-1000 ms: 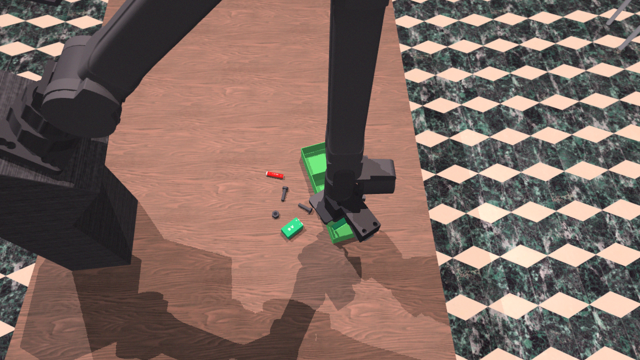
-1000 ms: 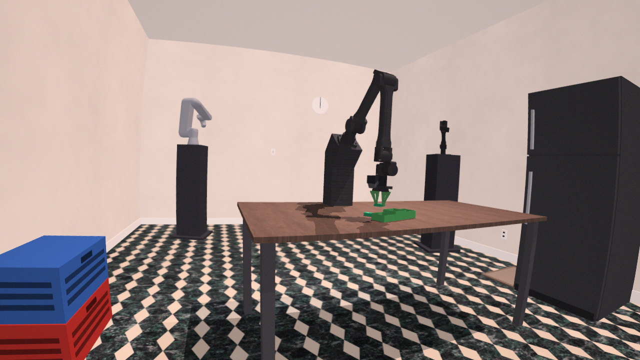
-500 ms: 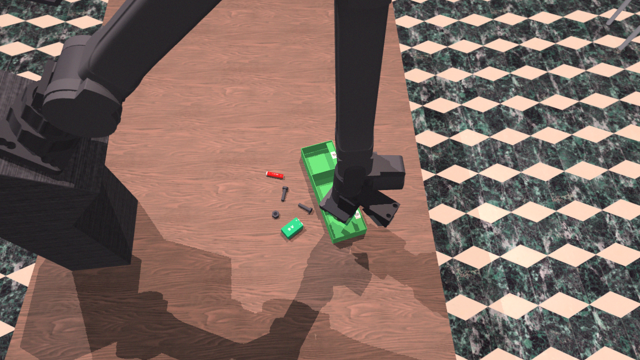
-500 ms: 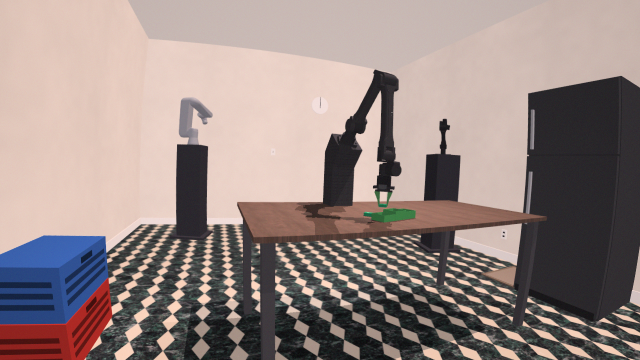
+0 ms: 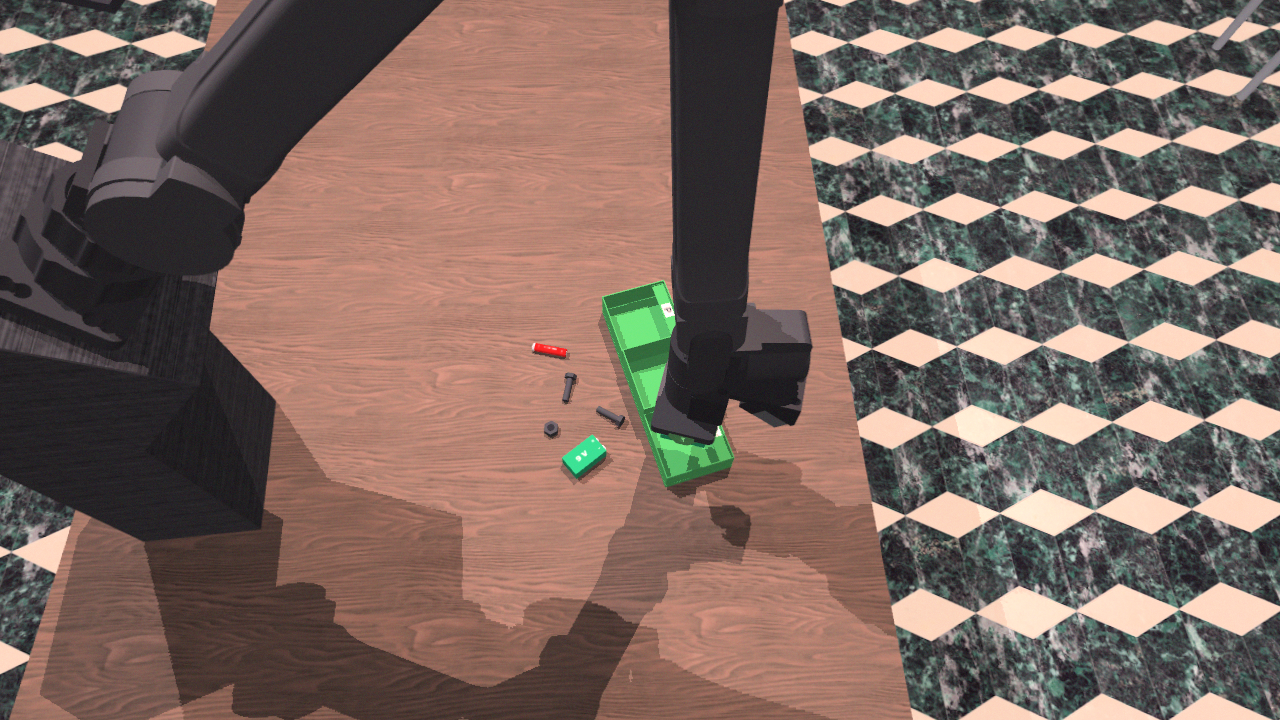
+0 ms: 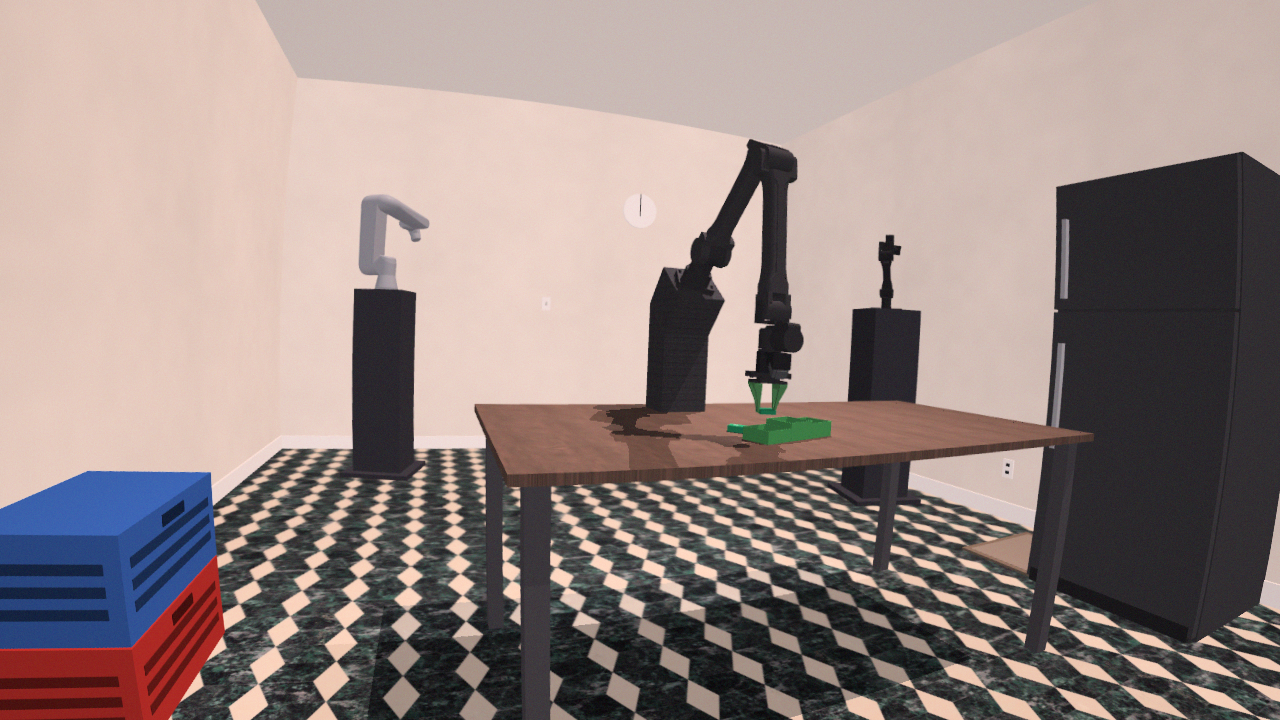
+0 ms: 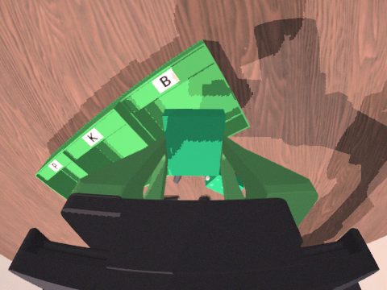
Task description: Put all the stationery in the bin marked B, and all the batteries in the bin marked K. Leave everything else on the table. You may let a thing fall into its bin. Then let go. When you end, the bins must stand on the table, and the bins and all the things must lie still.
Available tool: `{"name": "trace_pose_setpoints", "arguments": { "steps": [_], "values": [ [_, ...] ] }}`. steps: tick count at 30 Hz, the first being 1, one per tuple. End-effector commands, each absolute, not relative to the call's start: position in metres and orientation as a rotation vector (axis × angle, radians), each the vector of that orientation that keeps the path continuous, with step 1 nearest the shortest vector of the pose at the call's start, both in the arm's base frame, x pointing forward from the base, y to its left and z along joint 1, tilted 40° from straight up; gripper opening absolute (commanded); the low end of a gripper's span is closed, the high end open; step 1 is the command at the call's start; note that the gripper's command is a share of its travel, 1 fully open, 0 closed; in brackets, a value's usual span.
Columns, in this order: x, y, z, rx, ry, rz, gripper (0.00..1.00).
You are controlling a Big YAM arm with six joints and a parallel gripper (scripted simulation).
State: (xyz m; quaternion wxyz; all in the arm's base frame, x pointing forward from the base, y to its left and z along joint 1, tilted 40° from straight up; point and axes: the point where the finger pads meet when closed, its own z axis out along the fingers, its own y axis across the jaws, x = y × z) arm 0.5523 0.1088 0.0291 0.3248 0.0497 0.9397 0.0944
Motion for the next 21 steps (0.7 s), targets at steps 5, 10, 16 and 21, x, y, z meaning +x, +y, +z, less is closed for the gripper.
{"name": "trace_pose_setpoints", "arguments": {
  "steps": [5, 10, 16, 21],
  "values": [
    [0.5509, 0.1118, 0.0327, -0.186, 2.44, 0.141, 0.34],
    [0.5511, 0.1139, 0.0323, -0.339, 2.419, 0.089, 0.34],
    [0.5534, 0.1159, 0.0338, -0.502, 2.382, 0.036, 0.34],
    [0.555, 0.1153, 0.0341, -0.581, 2.363, 0.013, 0.34]
  ]
}}
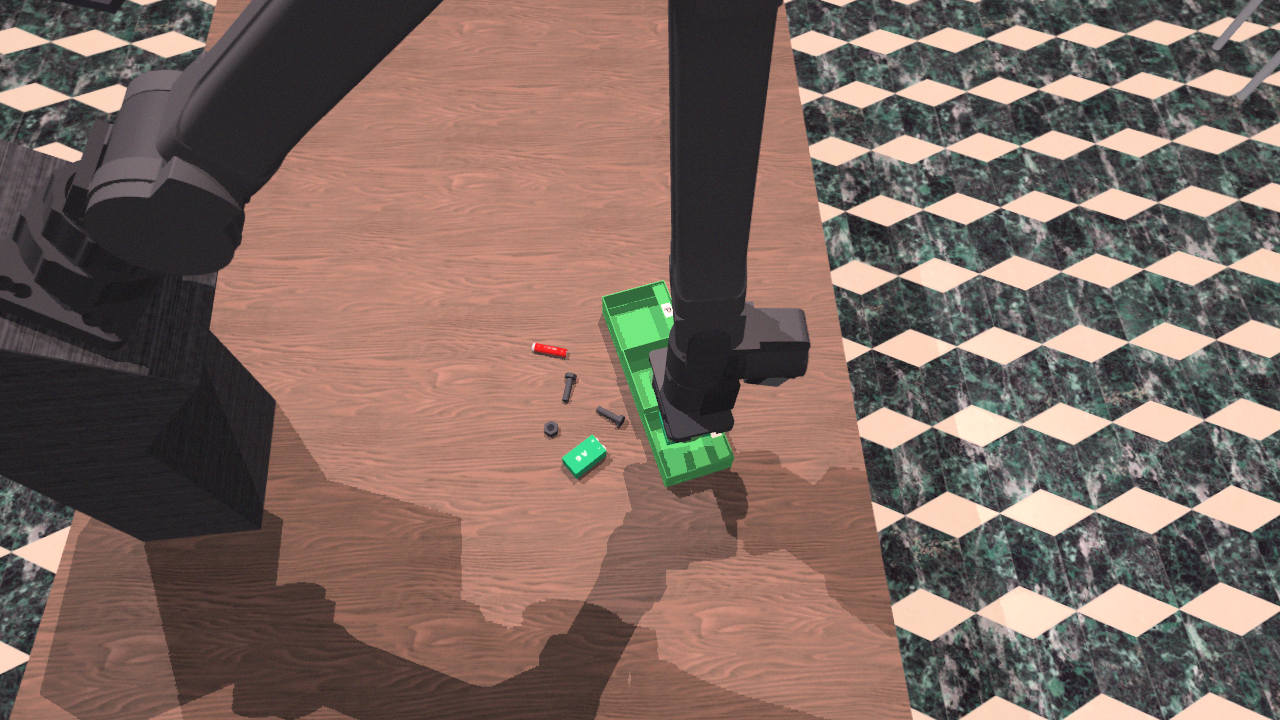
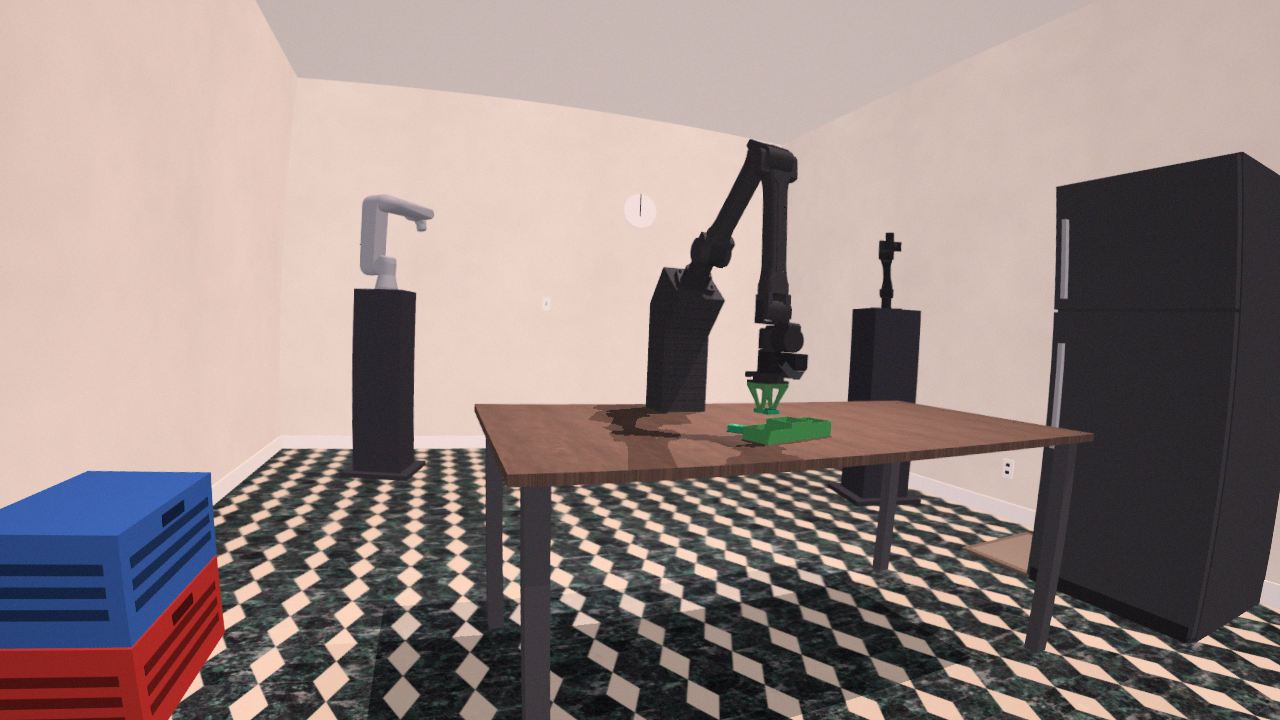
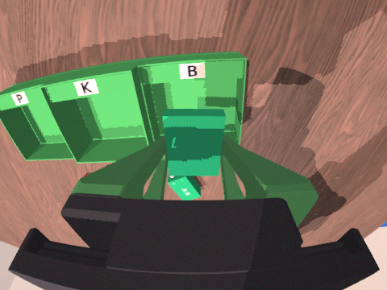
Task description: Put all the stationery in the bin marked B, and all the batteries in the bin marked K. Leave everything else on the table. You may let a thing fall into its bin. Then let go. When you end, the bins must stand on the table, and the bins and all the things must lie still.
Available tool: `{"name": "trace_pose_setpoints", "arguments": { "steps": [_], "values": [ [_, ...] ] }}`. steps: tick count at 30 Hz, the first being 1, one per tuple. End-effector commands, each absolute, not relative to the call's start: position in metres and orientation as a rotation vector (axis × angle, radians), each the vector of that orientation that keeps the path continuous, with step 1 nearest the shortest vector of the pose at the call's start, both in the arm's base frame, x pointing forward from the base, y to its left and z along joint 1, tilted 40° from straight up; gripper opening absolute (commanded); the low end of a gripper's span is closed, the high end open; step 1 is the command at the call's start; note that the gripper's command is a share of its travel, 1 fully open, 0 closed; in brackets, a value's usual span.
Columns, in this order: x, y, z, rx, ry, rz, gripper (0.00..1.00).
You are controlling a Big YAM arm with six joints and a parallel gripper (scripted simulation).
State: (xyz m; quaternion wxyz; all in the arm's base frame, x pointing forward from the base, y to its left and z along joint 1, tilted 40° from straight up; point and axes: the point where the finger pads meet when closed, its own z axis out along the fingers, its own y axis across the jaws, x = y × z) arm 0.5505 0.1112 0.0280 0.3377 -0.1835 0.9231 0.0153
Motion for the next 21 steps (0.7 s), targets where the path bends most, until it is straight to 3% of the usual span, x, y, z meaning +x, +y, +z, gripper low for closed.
{"name": "trace_pose_setpoints", "arguments": {
  "steps": [1, 21],
  "values": [
    [0.555, 0.114, 0.034, -0.58, 2.364, 0.012, 0.34],
    [0.566, 0.111, 0.023, -0.57, 2.364, 0.008, 0.34]
  ]
}}
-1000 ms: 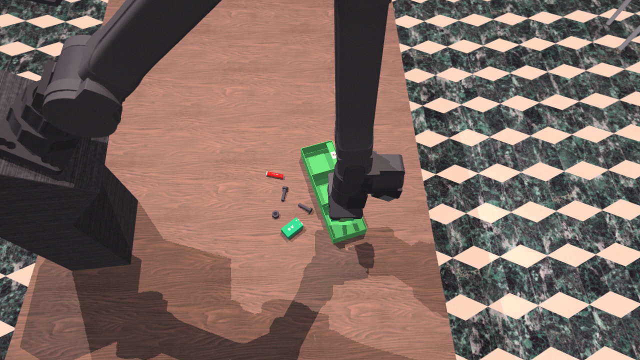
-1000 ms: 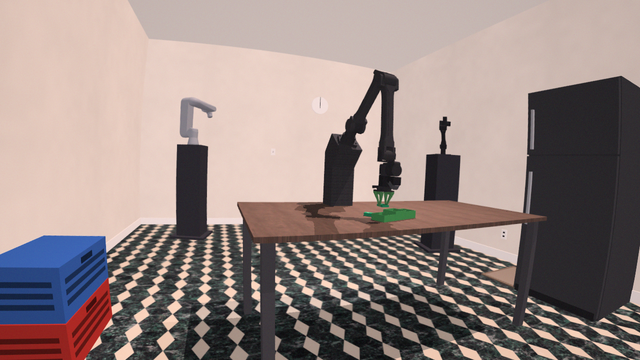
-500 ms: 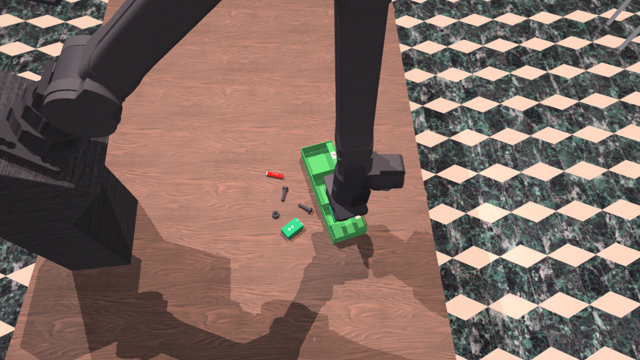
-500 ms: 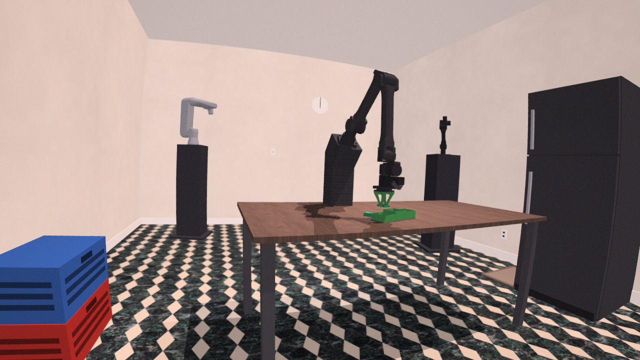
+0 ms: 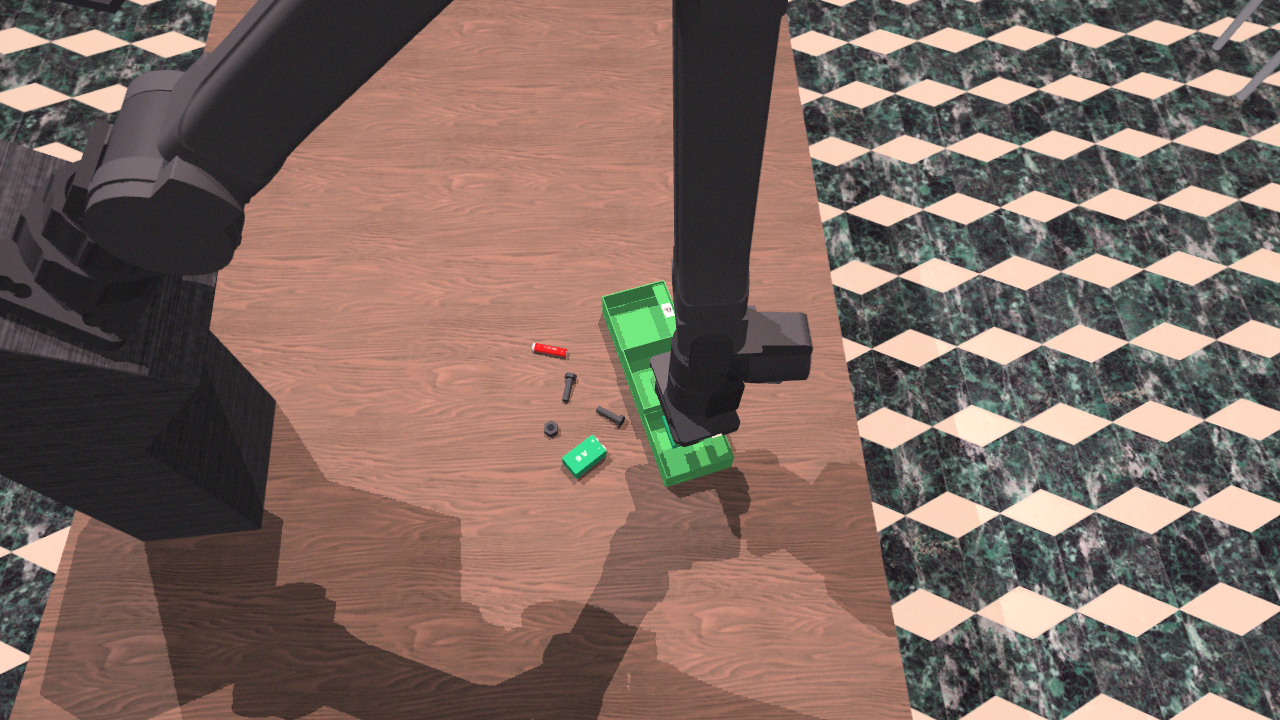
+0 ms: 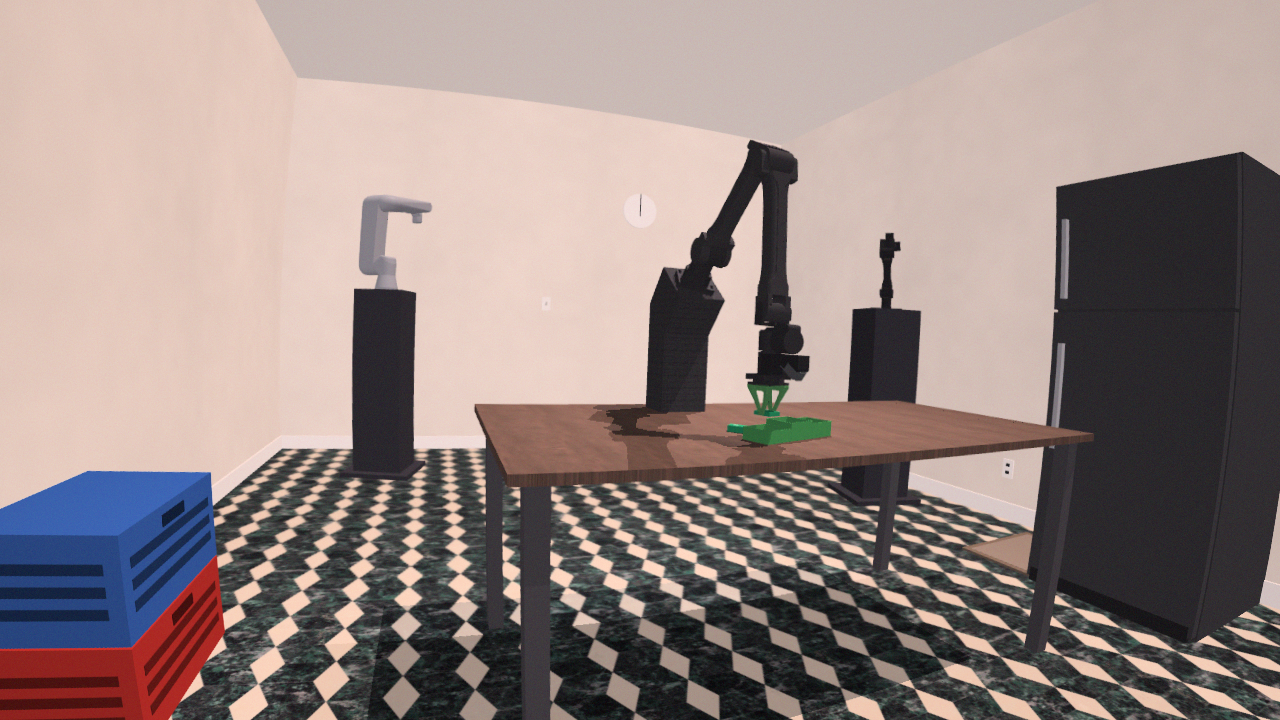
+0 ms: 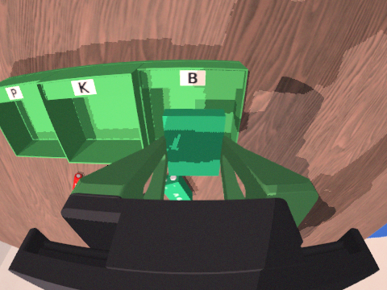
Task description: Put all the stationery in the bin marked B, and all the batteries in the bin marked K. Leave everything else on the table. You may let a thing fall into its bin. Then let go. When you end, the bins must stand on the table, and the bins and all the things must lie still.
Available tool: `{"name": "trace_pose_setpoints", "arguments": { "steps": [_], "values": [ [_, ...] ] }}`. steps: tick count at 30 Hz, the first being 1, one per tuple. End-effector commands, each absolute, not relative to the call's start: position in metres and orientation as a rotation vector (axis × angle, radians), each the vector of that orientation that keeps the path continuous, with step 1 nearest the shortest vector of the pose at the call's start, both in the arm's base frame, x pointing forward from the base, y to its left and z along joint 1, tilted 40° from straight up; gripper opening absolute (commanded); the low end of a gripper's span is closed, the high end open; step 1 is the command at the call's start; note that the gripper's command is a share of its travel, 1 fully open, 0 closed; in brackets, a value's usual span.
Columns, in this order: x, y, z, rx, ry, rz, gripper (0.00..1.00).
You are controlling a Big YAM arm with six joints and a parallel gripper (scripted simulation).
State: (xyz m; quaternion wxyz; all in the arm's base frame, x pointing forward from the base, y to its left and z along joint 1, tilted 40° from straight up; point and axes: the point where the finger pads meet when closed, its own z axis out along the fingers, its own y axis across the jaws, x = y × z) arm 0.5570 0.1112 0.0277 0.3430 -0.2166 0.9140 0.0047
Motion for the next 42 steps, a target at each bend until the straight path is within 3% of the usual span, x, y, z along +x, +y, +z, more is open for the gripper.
{"name": "trace_pose_setpoints", "arguments": {
  "steps": [1, 36, 37, 42],
  "values": [
    [0.567, 0.111, 0.022, -0.57, 2.365, 0.009, 0.34],
    [0.586, 0.119, -0.004, -0.564, 2.368, 0.012, 0.34],
    [0.586, 0.119, -0.004, -0.564, 2.368, 0.012, 0.45],
    [0.586, 0.119, -0.004, -0.564, 2.368, 0.012, 0.45]
  ]
}}
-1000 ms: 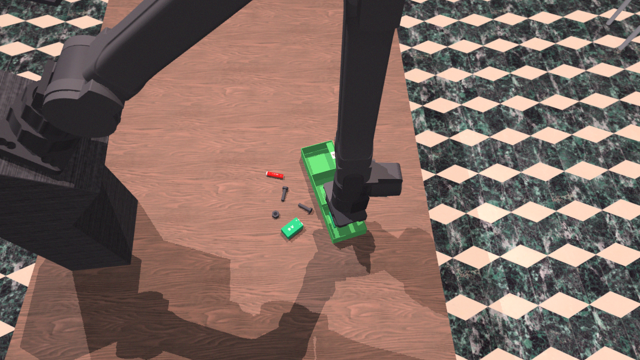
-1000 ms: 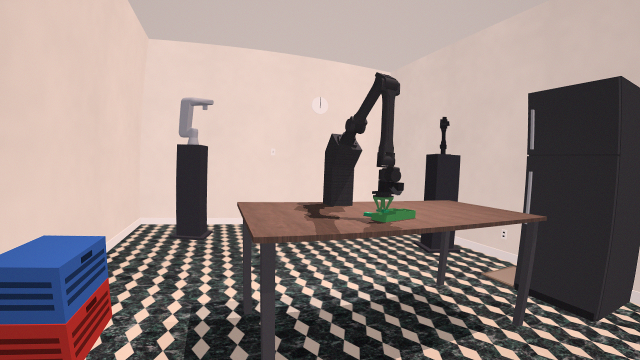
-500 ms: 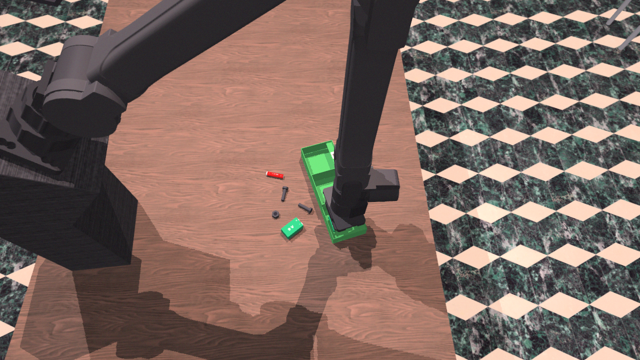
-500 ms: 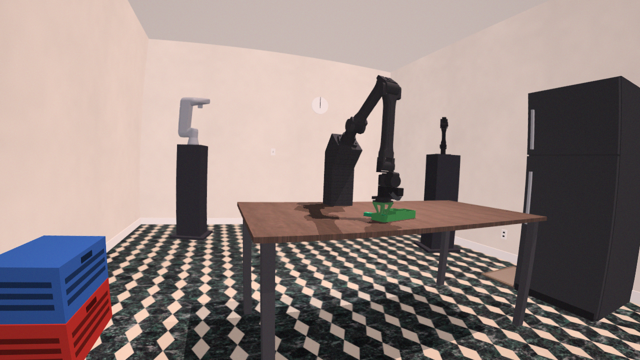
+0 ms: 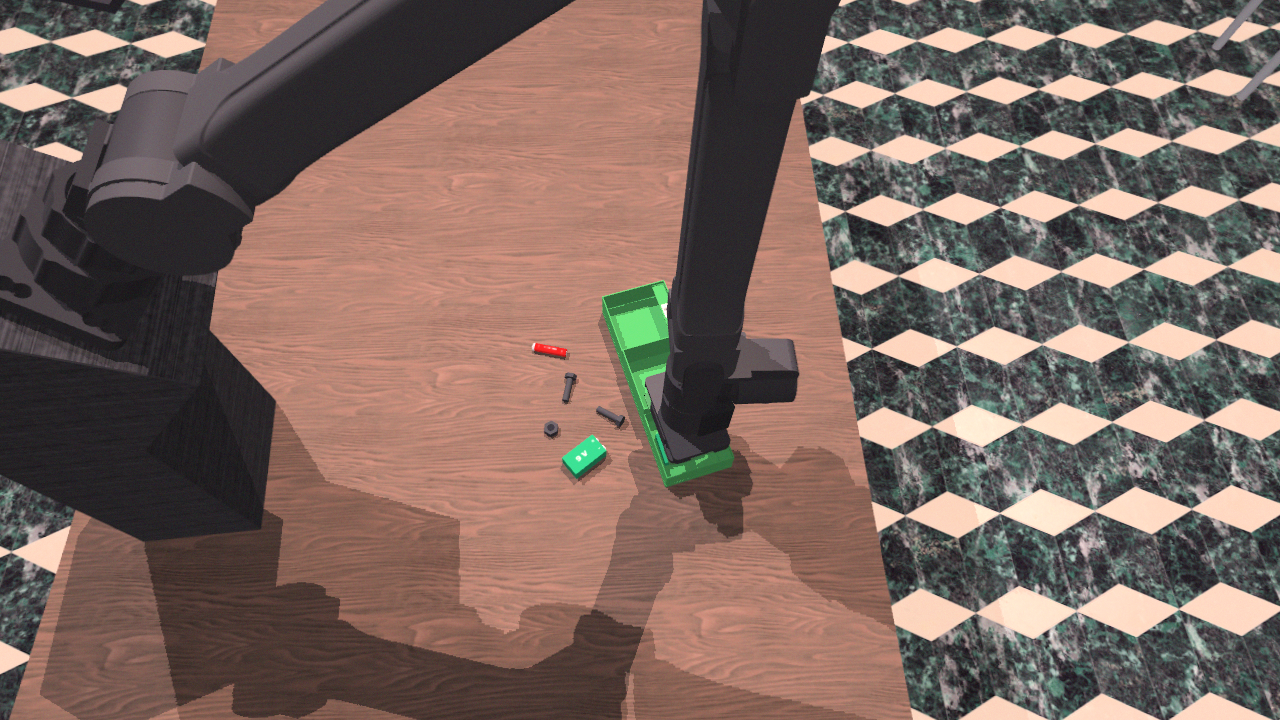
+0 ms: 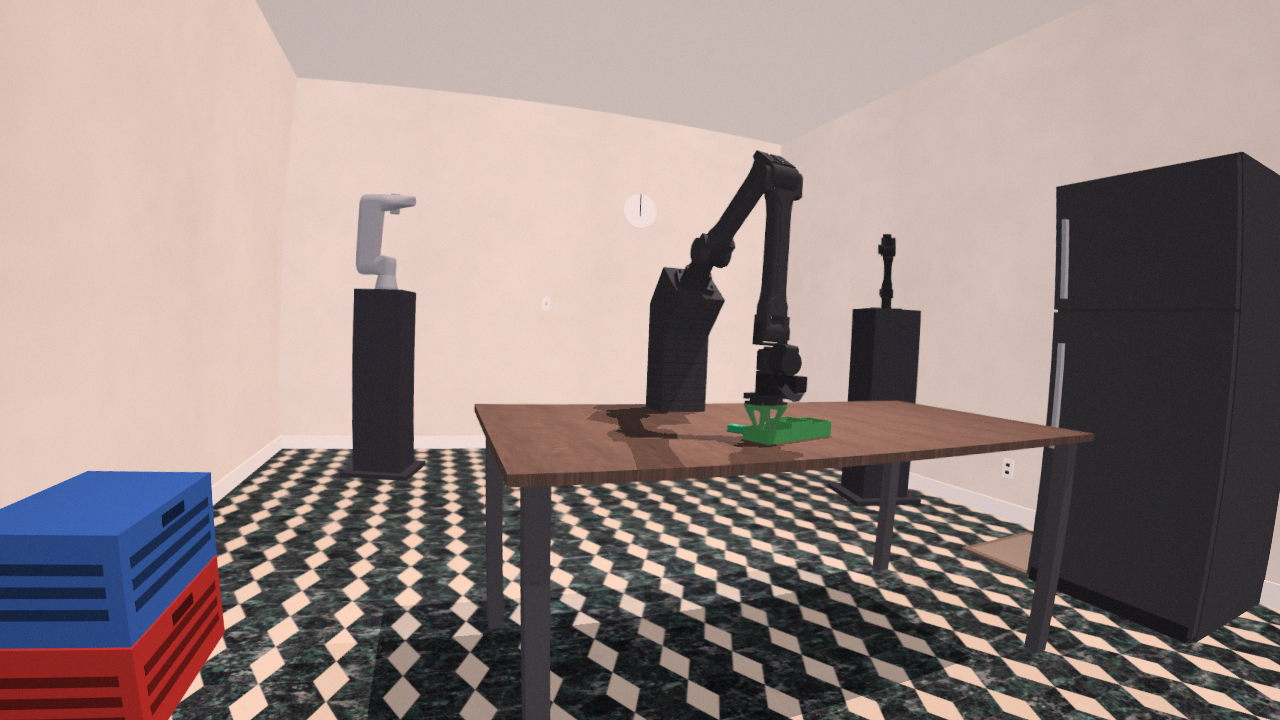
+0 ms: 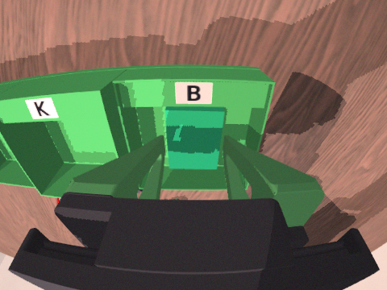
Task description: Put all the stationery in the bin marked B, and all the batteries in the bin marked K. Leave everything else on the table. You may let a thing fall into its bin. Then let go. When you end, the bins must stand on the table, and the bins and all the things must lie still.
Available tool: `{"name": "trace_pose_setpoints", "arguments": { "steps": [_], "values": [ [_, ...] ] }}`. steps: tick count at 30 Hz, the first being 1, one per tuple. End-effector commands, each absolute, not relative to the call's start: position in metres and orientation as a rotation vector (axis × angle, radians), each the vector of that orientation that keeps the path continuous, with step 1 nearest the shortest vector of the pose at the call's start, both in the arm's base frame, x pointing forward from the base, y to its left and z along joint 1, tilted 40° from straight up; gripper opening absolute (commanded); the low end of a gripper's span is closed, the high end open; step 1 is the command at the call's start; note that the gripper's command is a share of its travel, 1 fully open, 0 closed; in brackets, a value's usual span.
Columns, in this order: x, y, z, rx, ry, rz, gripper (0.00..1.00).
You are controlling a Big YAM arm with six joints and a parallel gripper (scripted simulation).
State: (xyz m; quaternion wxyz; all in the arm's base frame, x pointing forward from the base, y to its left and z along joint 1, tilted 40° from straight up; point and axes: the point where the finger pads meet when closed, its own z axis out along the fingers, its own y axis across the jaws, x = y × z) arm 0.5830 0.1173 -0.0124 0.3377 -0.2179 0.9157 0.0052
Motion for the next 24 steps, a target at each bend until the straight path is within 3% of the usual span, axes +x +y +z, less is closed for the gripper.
{"name": "trace_pose_setpoints", "arguments": {
  "steps": [1, 24],
  "values": [
    [0.586, 0.119, -0.004, -0.564, 2.368, 0.012, 0.45],
    [0.574, 0.119, 0.012, -0.561, 2.371, 0.016, 0.45]
  ]
}}
